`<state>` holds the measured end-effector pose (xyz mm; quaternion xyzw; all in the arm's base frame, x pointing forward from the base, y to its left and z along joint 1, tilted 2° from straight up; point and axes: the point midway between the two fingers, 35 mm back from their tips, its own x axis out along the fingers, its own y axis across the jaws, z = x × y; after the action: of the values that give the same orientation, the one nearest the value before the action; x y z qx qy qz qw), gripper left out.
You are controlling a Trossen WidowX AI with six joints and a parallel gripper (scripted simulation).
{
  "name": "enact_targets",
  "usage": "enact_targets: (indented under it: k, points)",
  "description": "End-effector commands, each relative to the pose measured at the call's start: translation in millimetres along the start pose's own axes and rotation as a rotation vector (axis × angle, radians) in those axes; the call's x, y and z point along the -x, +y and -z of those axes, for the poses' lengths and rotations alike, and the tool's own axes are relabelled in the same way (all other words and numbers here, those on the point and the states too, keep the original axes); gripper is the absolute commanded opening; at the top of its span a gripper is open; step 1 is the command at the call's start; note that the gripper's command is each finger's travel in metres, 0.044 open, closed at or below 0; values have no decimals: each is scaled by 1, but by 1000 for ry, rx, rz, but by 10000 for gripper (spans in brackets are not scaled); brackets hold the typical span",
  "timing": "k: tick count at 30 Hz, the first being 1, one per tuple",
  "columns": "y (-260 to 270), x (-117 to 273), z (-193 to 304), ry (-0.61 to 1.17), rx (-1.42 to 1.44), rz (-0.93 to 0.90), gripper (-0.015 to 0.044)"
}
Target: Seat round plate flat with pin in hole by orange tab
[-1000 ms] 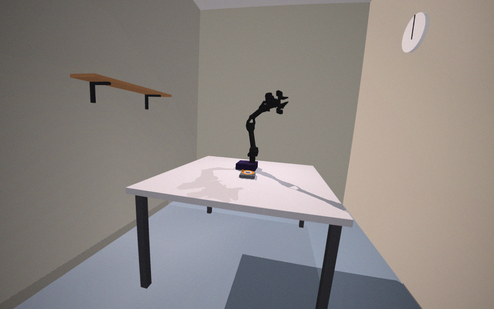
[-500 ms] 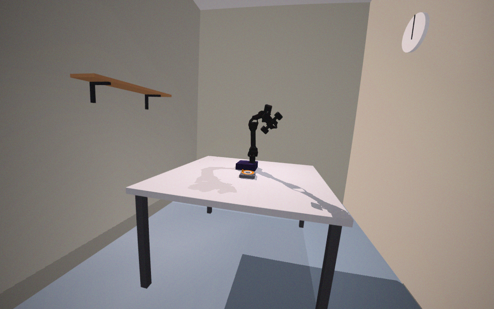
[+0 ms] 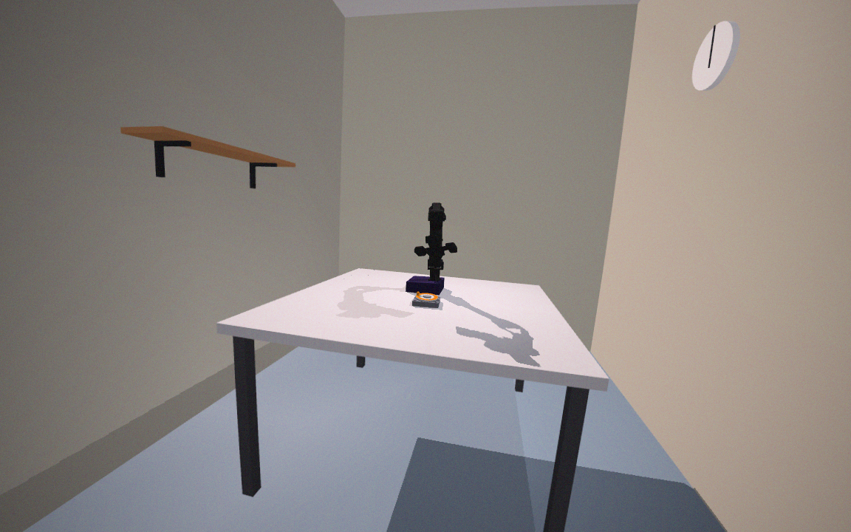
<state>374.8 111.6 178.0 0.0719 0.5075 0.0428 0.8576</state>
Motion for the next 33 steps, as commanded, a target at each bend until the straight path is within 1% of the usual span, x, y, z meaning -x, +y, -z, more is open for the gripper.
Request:
enact_targets:
  k: [1, 6, 8, 16, 25, 33]
  points:
    - [-53, -26, 34, 178, 79, 106, 0]
    - [-119, -42, 91, 452, 170, 170, 0]
    - [-124, -42, 97, 476, 176, 171, 0]
    - [-124, -43, 98, 476, 176, 171, 0]
    - [-134, -82, 118, 476, 177, 171, 0]
    - [-135, -82, 121, 477, 177, 171, 0]
